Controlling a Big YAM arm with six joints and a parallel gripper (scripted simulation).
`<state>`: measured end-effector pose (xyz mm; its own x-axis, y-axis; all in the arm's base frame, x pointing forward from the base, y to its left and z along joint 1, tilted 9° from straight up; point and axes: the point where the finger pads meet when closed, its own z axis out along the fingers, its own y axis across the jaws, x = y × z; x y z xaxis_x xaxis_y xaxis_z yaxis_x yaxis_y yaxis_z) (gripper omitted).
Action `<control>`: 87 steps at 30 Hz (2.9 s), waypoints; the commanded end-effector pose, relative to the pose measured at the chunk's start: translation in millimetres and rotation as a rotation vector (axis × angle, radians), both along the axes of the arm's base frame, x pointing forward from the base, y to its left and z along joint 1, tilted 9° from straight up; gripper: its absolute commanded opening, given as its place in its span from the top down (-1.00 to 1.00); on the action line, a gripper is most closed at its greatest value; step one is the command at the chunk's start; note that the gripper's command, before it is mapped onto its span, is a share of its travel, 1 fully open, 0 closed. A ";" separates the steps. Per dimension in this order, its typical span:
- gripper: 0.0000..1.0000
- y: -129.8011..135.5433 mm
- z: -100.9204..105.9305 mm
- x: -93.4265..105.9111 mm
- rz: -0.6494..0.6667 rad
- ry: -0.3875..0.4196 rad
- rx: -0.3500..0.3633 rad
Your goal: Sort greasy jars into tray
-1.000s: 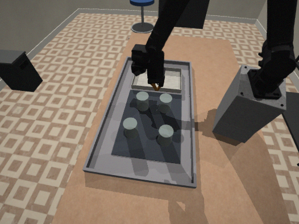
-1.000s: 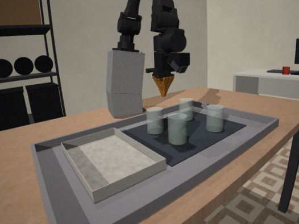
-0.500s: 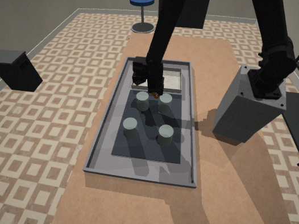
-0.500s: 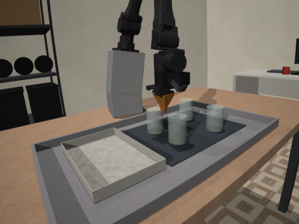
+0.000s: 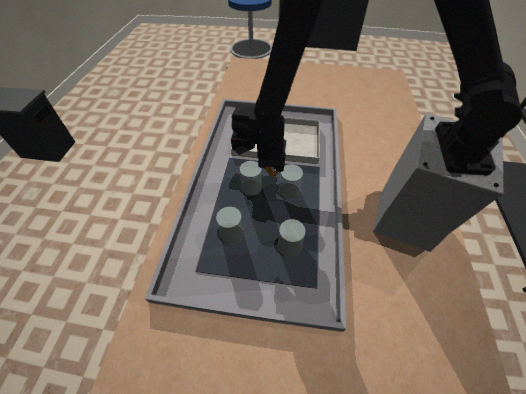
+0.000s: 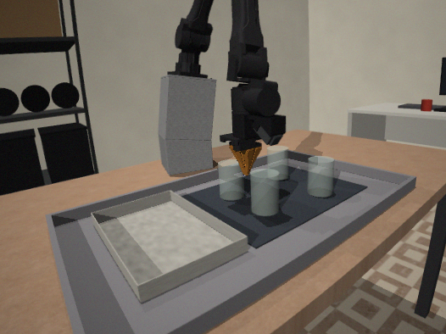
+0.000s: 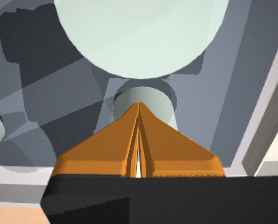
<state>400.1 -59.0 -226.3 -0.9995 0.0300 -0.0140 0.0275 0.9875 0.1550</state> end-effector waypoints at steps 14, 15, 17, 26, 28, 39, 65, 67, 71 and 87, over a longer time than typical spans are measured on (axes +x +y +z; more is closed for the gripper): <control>1.00 -0.6 7.2 15.2 0.002 -0.029 -0.004; 1.00 -0.6 7.2 15.0 0.002 -0.029 -0.004; 1.00 -0.6 7.2 14.8 0.002 -0.029 -0.004; 1.00 -0.6 7.1 13.8 0.002 -0.029 -0.004; 1.00 -0.6 7.1 13.6 0.002 -0.029 -0.004; 1.00 -0.6 7.1 12.1 0.002 -0.029 -0.004; 1.00 -0.5 6.9 9.2 0.002 -0.029 -0.004; 1.00 -0.5 6.9 8.9 0.002 -0.029 -0.004; 1.00 -0.4 6.9 8.4 0.002 -0.029 -0.004; 1.00 -0.4 6.8 6.5 0.002 -0.029 -0.004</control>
